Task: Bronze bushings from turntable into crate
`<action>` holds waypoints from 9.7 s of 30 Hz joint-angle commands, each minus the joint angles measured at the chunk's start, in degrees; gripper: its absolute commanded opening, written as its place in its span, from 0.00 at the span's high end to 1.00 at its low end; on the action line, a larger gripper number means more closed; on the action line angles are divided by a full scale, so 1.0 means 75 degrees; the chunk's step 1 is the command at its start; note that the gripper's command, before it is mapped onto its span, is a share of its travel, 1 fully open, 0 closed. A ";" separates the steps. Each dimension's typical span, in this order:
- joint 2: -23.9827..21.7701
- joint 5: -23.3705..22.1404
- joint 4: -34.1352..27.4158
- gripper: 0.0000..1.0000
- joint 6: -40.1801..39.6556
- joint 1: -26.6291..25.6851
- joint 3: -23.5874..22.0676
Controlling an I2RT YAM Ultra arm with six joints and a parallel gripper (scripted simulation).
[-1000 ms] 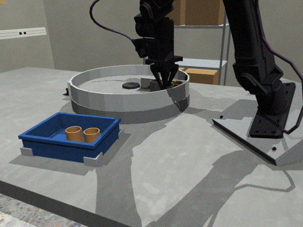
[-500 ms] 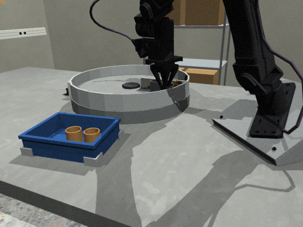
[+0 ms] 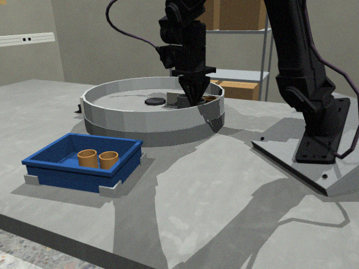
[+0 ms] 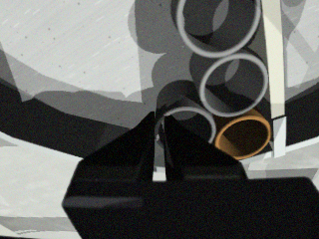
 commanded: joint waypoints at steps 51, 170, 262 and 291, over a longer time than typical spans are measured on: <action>-0.0470 0.0020 -0.1916 1.00 -0.0810 -0.0828 0.1422; 0.5307 0.0081 -0.4650 1.00 -0.0191 -0.0307 1.0166; 0.5345 0.0081 -0.4662 1.00 -0.0192 -0.0306 1.0193; 0.5345 0.0081 -0.4662 1.00 -0.0192 -0.0306 1.0193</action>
